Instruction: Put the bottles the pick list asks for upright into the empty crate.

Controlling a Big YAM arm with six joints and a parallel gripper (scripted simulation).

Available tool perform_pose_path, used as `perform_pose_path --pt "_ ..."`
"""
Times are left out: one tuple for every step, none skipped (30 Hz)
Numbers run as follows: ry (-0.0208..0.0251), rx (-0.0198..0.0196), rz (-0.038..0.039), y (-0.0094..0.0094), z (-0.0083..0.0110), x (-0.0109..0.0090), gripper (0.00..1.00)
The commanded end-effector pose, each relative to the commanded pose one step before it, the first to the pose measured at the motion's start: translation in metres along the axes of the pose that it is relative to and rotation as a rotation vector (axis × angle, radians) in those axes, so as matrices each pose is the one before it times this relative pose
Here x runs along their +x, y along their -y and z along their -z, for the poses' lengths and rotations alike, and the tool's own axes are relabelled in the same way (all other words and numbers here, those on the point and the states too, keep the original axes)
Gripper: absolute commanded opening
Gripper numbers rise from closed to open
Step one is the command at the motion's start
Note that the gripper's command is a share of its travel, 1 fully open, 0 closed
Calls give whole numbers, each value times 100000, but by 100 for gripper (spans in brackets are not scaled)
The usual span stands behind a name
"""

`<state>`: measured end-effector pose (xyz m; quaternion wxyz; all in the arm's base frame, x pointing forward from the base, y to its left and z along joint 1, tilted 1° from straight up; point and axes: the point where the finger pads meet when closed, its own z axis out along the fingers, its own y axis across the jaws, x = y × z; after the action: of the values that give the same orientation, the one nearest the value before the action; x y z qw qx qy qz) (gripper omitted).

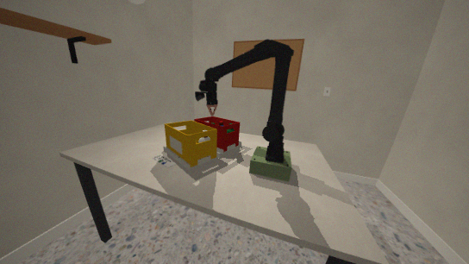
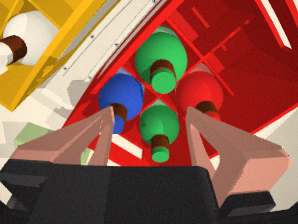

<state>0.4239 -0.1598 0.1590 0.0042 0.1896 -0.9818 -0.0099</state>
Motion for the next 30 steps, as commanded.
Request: perform_pose_path --pt "4447 3667 2649 2957 2563 -1299 61" --pt "-2 2 0 33 15 2 61" --pt "538 560 14 13 332 -1 61" --pt "1682 1705 423 -223 1161 -62 61" --pt "467 306 1648 -578 263 -553 61" --pt "-372 -413 247 -71 -257 -107 61" --pt "-722 -698 -17 116 -658 -98 61" --pt "-414 -297 -110 114 -357 -17 61" --pt "-75 -26 -617 221 -55 204 61" --pt "166 224 -458 156 114 164 61" --pt "55 78 -136 53 22 46 61" --pt "0 0 0 0 0 0 61" --pt "0 0 0 0 0 0 61" --pt "61 65 -20 15 13 4 61" --pt "60 65 -20 15 13 4 61" --pt "699 727 56 240 -330 -259 61" --pt "-360 -374 5 22 -416 -23 61" --pt "-143 -150 10 -2 -230 -5 61" --pt "-365 -380 7 -136 -327 126 61" --pt "-1482 -1532 -20 -612 -880 601 61" --pt "-1136 -1174 -11 -615 -658 598 61" --pt "-10 -12 -8 -179 -86 162 61" --pt "263 268 2 -10 26 7 61" --pt "-182 -188 -5 -2 -250 -5 61" --pt "-437 -450 -9 3 -414 -7 61" --pt "-445 -459 -10 2 -419 -6 61" --pt "-345 -355 -8 0 -354 -5 61" --pt "42 43 2 -7 -106 -4 61" --pt "0 0 0 0 0 0 61" --pt "0 0 0 0 0 0 61"
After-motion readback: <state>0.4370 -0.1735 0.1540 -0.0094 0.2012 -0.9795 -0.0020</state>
